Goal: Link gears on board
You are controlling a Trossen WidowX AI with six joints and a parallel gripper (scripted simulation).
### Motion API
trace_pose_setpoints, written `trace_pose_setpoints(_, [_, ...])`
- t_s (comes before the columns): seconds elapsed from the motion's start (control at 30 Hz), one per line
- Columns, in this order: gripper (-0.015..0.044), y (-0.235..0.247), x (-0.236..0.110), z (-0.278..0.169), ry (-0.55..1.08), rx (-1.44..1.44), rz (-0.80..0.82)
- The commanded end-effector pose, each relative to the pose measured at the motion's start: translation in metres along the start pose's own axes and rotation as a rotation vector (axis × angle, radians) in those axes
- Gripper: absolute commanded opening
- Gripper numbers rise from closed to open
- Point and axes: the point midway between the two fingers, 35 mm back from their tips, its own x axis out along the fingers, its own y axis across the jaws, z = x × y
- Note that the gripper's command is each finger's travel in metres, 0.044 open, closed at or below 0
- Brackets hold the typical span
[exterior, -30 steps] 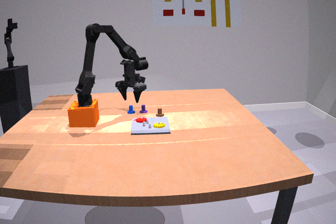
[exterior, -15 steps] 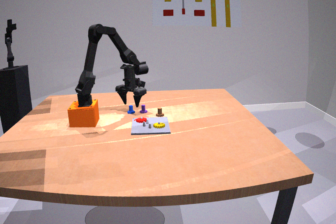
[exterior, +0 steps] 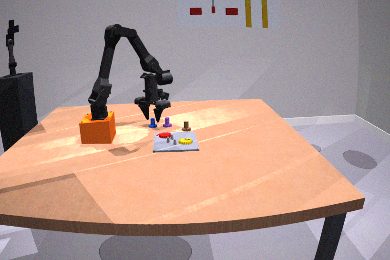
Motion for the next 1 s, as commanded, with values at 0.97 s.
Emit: trace_pose_setpoints(0.97, [0.0000,-0.003,-0.032,0.008,-0.003,-0.006,0.005])
